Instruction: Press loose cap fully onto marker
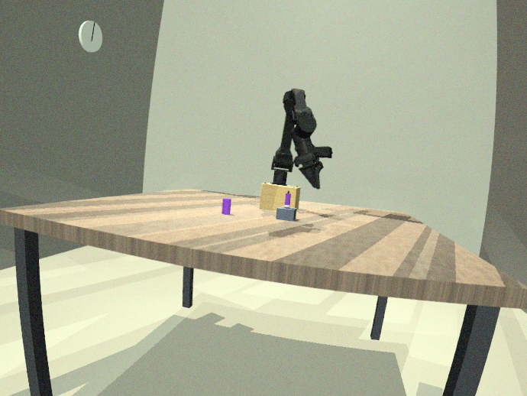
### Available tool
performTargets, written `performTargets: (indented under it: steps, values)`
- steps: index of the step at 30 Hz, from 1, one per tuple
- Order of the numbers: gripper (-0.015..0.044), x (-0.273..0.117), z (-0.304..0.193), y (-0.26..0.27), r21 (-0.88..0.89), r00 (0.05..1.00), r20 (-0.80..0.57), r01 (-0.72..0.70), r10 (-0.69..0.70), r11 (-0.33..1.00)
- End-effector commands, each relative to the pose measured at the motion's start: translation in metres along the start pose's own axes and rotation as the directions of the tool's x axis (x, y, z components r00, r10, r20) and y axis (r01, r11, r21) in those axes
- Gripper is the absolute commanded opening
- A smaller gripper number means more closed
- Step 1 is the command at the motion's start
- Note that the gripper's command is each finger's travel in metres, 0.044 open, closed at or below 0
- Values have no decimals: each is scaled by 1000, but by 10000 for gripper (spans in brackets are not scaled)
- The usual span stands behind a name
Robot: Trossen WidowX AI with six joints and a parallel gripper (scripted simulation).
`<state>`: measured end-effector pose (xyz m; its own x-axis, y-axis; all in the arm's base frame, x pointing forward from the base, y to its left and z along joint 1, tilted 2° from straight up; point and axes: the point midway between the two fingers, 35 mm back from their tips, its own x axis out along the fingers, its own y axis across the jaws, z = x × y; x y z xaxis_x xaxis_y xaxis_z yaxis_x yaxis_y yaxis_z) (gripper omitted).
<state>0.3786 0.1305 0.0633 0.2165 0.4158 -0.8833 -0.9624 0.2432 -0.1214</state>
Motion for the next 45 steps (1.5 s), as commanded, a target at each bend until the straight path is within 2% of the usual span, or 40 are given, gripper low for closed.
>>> performTargets:
  steps: [1, 5, 9, 14, 16, 26, 30, 45]
  values:
    - [249, -23, -64, -30, 321, 992, -122, 71, -33, 945]
    - [249, -48, -123, -44, 577, 973, -228, 157, -27, 801]
    - [249, -76, -182, -47, 770, 947, -321, 257, 8, 583]
    - [249, -113, -252, -36, 891, 908, -410, 380, 83, 247]
    - [249, -119, -263, -34, 898, 900, -423, 403, 101, 176]
    - [249, -120, -264, -35, 899, 899, -425, 406, 104, 165]
    - [249, -90, -277, -32, 899, 899, -425, 406, 104, 165]
    - [249, -70, -286, -31, 899, 899, -425, 406, 104, 165]
